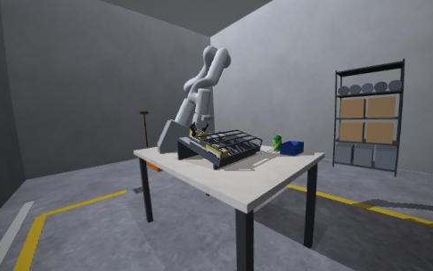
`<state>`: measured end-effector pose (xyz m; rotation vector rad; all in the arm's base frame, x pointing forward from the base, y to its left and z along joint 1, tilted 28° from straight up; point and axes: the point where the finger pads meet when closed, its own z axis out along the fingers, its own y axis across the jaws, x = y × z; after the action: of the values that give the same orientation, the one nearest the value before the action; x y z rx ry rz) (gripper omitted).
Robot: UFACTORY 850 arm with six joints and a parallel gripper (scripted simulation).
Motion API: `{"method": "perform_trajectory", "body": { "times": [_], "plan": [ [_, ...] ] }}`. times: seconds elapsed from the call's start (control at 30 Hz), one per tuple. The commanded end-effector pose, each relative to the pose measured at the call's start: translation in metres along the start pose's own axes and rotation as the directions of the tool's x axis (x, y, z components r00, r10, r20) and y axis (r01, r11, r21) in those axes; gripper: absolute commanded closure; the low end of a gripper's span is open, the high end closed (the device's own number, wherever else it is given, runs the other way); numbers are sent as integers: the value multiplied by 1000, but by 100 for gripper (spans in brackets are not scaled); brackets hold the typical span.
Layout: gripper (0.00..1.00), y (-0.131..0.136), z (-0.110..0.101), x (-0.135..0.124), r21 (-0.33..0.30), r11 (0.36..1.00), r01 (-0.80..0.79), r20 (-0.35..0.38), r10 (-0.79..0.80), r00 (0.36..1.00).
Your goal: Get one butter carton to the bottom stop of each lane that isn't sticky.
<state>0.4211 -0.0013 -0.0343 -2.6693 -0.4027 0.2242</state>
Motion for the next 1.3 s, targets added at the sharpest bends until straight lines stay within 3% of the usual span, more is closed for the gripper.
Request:
{"method": "perform_trajectory", "body": {
  "times": [0.0, 1.17, 1.2, 1.27],
  "plan": [
    [11, 0, -1, 1, -1, 1000, 0, -1, 0, 1000],
    [8, 0, -1, 1, -1, 1000, 0, -1, 0, 1000],
    [0, 0, -1, 1, -1, 1000, 0, -1, 0, 1000],
    [0, 0, -1, 1, -1, 1000, 0, -1, 0, 1000]
  ]
}}
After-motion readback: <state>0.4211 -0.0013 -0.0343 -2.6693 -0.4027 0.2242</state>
